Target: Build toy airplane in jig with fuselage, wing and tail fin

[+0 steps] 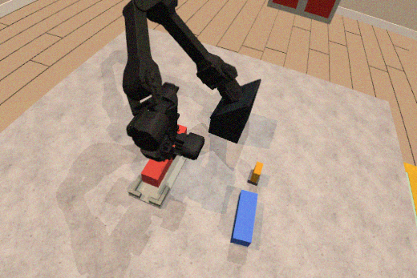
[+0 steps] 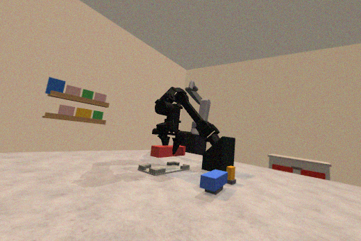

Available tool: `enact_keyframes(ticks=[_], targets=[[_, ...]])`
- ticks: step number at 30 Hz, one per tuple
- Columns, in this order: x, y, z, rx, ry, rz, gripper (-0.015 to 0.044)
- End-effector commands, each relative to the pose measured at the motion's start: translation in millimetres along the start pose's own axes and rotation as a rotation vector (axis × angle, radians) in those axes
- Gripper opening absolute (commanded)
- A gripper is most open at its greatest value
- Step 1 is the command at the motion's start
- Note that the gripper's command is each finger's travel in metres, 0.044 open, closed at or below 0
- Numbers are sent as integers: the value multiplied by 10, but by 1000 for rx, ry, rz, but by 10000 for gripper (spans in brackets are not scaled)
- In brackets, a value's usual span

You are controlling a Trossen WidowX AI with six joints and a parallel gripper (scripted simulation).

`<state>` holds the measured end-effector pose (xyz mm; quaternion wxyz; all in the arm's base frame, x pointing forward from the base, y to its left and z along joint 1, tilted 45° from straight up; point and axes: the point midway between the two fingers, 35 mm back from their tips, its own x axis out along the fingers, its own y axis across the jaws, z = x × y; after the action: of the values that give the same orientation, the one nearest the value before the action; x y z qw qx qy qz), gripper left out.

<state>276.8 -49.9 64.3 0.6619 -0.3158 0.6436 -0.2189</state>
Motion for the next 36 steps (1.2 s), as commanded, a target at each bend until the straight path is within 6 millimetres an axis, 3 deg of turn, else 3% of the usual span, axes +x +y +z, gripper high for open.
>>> enact_keyframes(ticks=[1, 7, 36], targets=[[-10, -31, -13, -3, -11, -5, 53], [-10, -32, -12, -3, -11, -5, 195], [31, -32, -8, -3, -11, -5, 195]])
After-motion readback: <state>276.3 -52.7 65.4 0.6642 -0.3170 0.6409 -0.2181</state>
